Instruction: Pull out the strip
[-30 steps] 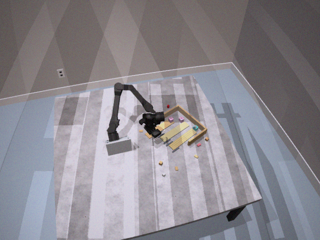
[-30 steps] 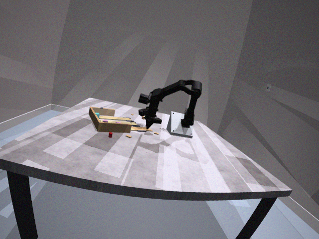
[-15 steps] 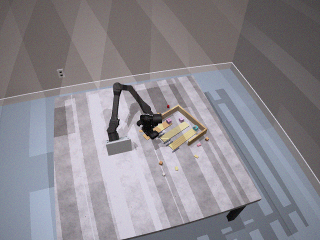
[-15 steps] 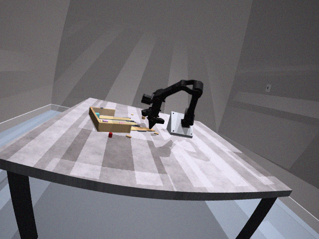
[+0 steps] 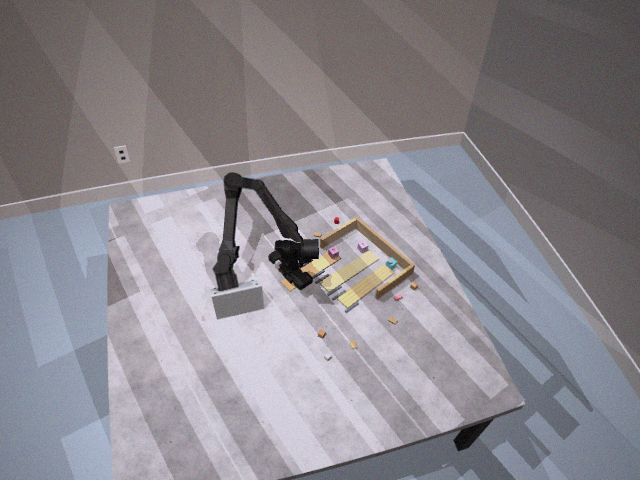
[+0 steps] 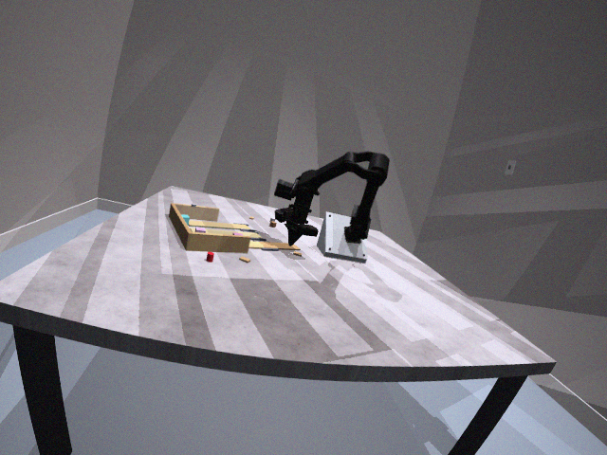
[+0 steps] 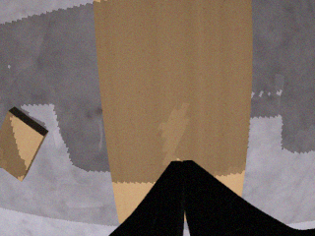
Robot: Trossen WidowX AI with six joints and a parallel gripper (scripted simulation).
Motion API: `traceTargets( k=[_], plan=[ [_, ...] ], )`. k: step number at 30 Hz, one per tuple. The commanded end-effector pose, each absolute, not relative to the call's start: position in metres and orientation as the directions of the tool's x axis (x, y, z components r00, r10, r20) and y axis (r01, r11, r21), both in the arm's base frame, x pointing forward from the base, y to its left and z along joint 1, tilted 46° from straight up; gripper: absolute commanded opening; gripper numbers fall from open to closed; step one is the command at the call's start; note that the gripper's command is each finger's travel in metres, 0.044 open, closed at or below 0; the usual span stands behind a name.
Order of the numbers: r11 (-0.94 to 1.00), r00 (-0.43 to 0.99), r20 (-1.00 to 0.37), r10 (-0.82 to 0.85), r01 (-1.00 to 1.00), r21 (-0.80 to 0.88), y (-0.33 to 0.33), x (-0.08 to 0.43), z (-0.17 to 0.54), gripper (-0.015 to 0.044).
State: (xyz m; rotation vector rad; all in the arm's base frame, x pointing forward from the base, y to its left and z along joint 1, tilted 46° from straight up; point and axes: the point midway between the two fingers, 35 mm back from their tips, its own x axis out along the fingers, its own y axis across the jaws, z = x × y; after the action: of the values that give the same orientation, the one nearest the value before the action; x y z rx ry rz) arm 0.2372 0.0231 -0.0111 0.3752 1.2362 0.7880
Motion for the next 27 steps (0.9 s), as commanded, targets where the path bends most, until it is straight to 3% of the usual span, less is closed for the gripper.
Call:
traceTargets(
  k=[1,27],
  plan=[
    [0.681,0.088,-0.696,0.713,-0.323,0.657,0.027,0.224,-0.017,0.0],
    [0.682,0.086,-0.697,0.712,-0.322,0.657,0.02,0.187,-0.028,0.0]
  ],
)
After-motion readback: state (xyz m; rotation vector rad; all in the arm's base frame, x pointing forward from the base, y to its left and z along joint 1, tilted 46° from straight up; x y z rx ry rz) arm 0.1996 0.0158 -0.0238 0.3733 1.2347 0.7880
